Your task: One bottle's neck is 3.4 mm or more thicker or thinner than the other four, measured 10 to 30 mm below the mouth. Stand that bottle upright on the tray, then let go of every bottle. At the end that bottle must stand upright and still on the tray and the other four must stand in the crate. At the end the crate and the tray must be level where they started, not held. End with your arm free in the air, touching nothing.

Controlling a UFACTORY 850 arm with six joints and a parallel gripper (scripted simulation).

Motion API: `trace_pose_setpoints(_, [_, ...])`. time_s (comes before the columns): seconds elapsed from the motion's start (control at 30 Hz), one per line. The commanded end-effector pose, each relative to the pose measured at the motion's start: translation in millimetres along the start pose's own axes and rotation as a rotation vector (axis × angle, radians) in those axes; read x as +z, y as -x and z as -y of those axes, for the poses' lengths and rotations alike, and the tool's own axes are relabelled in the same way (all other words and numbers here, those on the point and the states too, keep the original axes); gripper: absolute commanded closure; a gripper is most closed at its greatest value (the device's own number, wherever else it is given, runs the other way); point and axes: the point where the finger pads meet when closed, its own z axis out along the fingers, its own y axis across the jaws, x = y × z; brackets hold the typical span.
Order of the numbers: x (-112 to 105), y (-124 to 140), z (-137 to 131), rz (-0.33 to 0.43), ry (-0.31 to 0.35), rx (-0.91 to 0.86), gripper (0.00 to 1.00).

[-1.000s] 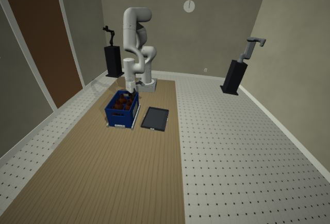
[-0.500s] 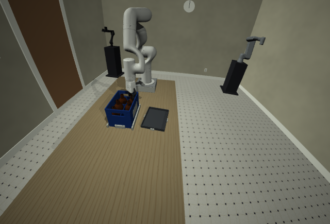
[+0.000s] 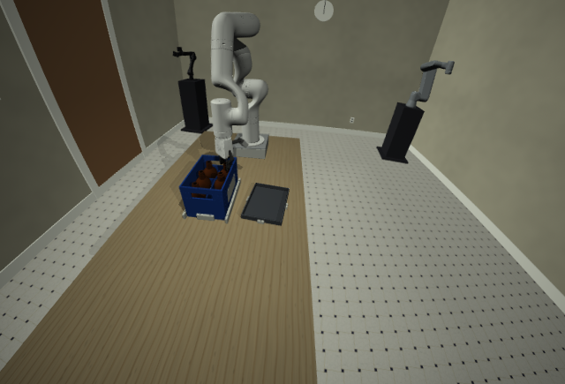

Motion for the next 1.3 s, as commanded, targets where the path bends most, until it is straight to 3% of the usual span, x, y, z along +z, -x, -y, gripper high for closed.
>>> trace_pose_setpoints(0.0, [-8.6, 0.7, -0.6, 0.001, 0.001, 0.000, 0.35])
trace_pose_setpoints(0.77, [-73.4, 0.6, -0.5, 0.001, 0.001, 0.000, 0.35])
trace_pose_setpoints(1.2, [-81.6, 0.6, -0.5, 0.001, 0.001, 0.000, 0.35])
trace_pose_setpoints(1.23, [-81.6, 0.6, -0.5, 0.001, 0.001, 0.000, 1.00])
trace_pose_setpoints(1.27, [-81.6, 0.6, -0.5, 0.001, 0.001, 0.000, 1.00])
